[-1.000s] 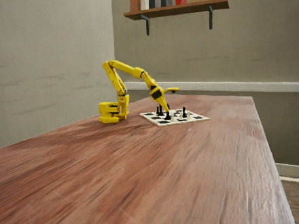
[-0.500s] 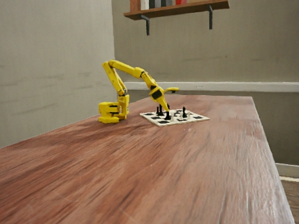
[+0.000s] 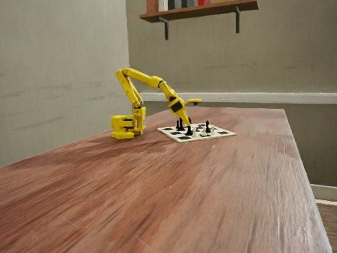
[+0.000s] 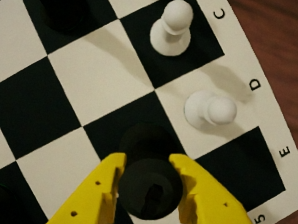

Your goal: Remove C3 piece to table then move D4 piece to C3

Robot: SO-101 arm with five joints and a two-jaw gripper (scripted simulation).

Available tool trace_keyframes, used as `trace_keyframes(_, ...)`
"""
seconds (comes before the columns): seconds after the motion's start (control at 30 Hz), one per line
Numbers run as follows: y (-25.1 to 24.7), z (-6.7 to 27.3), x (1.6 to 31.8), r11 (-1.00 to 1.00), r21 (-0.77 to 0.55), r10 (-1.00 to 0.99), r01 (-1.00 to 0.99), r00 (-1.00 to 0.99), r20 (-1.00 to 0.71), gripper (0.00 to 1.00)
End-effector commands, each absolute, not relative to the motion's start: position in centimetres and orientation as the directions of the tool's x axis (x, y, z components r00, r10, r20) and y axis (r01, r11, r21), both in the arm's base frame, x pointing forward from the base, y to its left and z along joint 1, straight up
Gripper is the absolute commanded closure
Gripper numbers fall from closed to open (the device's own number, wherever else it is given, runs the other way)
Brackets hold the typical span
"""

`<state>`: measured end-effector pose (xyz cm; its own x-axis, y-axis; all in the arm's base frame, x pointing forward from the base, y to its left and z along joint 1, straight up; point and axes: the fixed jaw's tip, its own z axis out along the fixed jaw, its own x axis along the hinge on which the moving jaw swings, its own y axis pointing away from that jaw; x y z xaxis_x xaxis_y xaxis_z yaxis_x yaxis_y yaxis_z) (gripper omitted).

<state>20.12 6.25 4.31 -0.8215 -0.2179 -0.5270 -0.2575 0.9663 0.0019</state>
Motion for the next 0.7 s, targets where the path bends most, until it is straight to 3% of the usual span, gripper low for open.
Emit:
trace_keyframes(0.0, 6.15, 4.25, 20.16, 0.966, -0.002, -0.224, -0.260, -0.825, -0.519, 1.00)
trace_keyframes(0.67, 6.03, 4.88, 20.20, 0.966, -0.005, -0.224, -0.259, -0.825, -0.519, 1.00)
